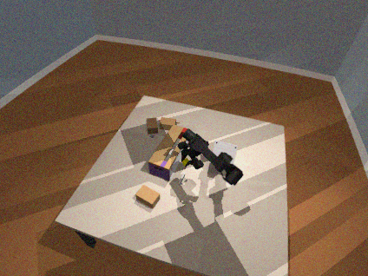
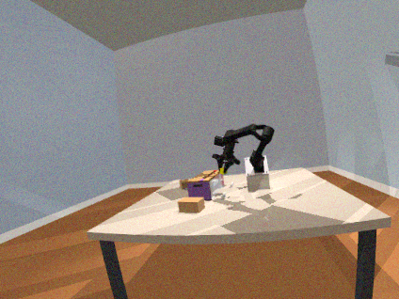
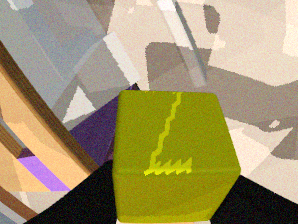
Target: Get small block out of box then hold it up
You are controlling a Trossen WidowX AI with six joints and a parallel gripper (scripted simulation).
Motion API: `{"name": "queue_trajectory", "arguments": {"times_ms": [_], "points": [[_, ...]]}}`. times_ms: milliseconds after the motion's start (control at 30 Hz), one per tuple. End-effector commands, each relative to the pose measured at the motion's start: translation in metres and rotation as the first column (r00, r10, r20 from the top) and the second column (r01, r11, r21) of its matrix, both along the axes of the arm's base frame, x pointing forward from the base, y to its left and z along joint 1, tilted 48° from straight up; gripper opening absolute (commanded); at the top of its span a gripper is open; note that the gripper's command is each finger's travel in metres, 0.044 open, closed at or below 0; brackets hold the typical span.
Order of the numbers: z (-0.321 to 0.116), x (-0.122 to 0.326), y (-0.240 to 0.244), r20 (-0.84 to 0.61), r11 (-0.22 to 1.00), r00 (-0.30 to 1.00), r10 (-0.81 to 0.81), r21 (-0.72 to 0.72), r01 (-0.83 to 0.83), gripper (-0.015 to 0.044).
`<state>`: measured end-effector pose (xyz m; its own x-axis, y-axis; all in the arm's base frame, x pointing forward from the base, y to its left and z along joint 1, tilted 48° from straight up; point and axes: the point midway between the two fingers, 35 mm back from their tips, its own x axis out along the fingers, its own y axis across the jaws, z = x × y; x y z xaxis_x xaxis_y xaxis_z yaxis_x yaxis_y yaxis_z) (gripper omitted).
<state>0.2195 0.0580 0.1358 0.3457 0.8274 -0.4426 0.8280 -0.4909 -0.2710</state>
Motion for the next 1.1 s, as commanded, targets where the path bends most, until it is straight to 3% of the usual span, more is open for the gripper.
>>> {"name": "queue_trajectory", "arguments": {"times_ms": [0,233,1067], "points": [[0.0046,0.0,-0.0031,-0.142,0.992,0.986,-0.084,0.077,0.096,0.0],[0.0092,-0.0012,-0.0069,-0.354,0.958,0.919,-0.171,0.159,0.24,0.0],[0.0093,-0.0013,-0.007,-0.359,0.956,0.917,-0.173,0.161,0.243,0.0]]}}
